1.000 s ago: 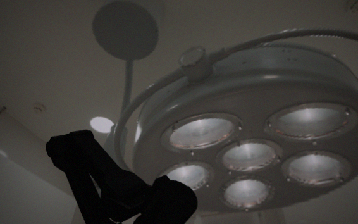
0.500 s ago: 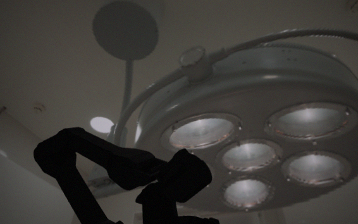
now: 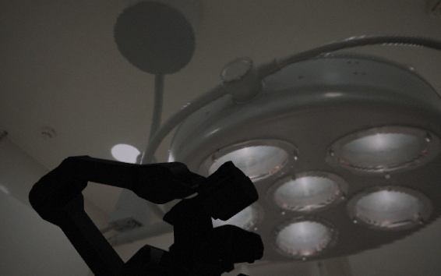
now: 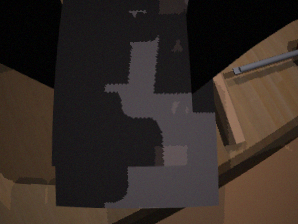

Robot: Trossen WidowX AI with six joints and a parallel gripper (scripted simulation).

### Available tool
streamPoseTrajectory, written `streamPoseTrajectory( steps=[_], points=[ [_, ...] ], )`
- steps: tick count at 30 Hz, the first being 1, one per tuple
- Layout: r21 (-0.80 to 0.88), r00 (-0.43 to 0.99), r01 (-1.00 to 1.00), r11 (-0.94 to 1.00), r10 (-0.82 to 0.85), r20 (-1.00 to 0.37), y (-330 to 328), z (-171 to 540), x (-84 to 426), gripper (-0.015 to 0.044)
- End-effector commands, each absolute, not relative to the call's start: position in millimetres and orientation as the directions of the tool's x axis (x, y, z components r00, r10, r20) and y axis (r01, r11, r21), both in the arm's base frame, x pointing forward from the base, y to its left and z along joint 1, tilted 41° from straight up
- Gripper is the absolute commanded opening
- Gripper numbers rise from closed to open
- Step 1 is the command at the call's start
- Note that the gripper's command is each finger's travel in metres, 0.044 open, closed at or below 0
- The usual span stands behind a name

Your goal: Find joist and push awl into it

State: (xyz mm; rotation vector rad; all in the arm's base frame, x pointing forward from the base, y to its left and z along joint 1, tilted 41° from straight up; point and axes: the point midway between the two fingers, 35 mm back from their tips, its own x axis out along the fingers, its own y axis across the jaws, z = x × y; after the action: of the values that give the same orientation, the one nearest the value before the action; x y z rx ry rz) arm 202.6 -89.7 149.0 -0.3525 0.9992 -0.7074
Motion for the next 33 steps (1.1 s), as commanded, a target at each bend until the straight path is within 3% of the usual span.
streamPoseTrajectory(
  steps=[1,33],
  points=[
    [-0.576,0.359,0.364,0.732,-0.681,-0.638,-87.1,158.9,211.8,0.0],
    [-0.656,0.384,-0.044,0.754,-0.593,-0.708,-68.1,183.6,350.2,0.0]
  ],
)
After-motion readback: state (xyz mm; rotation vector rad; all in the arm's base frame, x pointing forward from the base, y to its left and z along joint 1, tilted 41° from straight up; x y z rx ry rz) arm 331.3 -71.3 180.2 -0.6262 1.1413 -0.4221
